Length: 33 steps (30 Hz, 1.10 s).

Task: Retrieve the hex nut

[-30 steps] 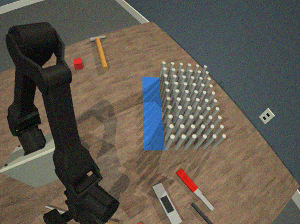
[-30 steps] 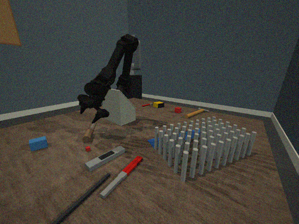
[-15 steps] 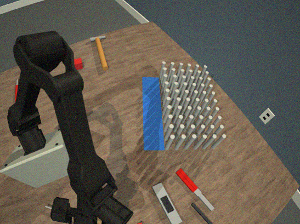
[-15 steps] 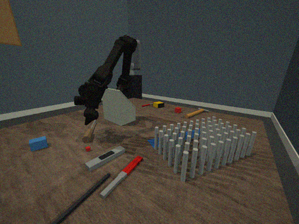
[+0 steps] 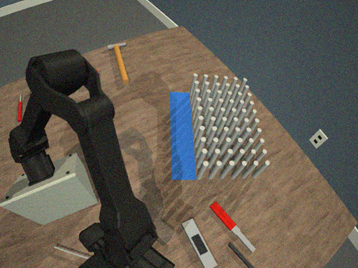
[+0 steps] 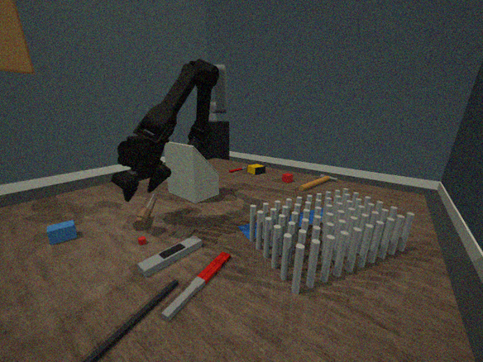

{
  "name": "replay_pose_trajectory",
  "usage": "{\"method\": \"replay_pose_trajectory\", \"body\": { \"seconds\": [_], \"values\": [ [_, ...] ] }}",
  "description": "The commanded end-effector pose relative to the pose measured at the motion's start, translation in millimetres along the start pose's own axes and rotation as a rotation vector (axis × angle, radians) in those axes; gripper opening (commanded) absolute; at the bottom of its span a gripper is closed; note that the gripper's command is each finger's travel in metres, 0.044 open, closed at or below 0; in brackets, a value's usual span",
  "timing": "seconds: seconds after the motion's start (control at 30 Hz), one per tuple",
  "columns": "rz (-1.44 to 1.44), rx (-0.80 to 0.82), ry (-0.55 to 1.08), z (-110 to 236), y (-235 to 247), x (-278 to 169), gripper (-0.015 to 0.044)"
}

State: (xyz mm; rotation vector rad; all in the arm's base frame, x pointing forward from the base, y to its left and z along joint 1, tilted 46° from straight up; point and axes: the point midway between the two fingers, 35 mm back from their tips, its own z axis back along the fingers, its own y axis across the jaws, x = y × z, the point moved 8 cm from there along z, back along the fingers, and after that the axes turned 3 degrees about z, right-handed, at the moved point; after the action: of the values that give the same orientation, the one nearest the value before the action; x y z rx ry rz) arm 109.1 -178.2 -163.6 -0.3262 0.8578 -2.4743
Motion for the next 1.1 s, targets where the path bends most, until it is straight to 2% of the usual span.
{"method": "replay_pose_trajectory", "body": {
  "seconds": [0.0,0.13,0.77,0.97,1.07],
  "values": [
    [-0.829,-0.128,0.004,4.8,27.3,-10.7,0.044],
    [-1.003,-0.145,-0.01,5.7,30.2,-11.9,0.044],
    [-1.005,-0.146,-0.011,5.7,30.2,-11.9,0.044],
    [-1.005,-0.146,-0.011,5.7,30.2,-11.9,0.0282],
    [-1.005,-0.146,-0.011,5.7,30.2,-11.9,0.028]
  ]
}}
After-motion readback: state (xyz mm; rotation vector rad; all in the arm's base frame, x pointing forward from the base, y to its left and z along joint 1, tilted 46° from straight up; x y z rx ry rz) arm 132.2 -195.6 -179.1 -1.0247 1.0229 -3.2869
